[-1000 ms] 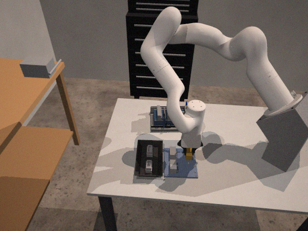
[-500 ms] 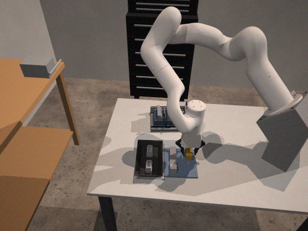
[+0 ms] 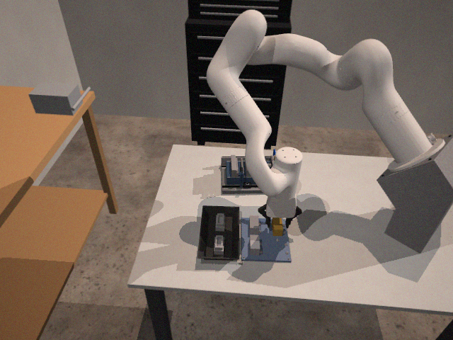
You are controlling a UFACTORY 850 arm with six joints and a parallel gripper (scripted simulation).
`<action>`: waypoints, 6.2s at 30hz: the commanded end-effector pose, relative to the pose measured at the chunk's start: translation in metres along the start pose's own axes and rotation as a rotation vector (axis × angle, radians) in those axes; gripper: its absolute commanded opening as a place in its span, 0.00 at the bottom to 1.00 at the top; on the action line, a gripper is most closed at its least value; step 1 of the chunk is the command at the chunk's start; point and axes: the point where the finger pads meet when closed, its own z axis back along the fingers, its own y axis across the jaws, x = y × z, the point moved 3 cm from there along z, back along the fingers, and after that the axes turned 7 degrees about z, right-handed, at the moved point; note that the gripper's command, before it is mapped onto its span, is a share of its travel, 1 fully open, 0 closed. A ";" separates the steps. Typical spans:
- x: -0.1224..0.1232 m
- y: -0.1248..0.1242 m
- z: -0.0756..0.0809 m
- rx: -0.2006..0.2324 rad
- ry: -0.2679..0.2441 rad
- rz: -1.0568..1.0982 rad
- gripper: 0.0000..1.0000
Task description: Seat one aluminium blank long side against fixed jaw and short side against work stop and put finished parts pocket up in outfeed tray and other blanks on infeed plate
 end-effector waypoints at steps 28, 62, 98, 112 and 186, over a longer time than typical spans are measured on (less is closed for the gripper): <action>0.000 0.000 0.049 -0.001 0.000 0.000 0.69; 0.000 0.000 0.151 -0.001 0.000 0.000 0.00; 0.027 -0.036 0.150 -0.002 0.002 0.000 0.00; 0.075 -0.094 0.151 0.000 -0.003 0.000 0.69; 0.076 -0.096 0.055 -0.001 0.000 0.000 0.69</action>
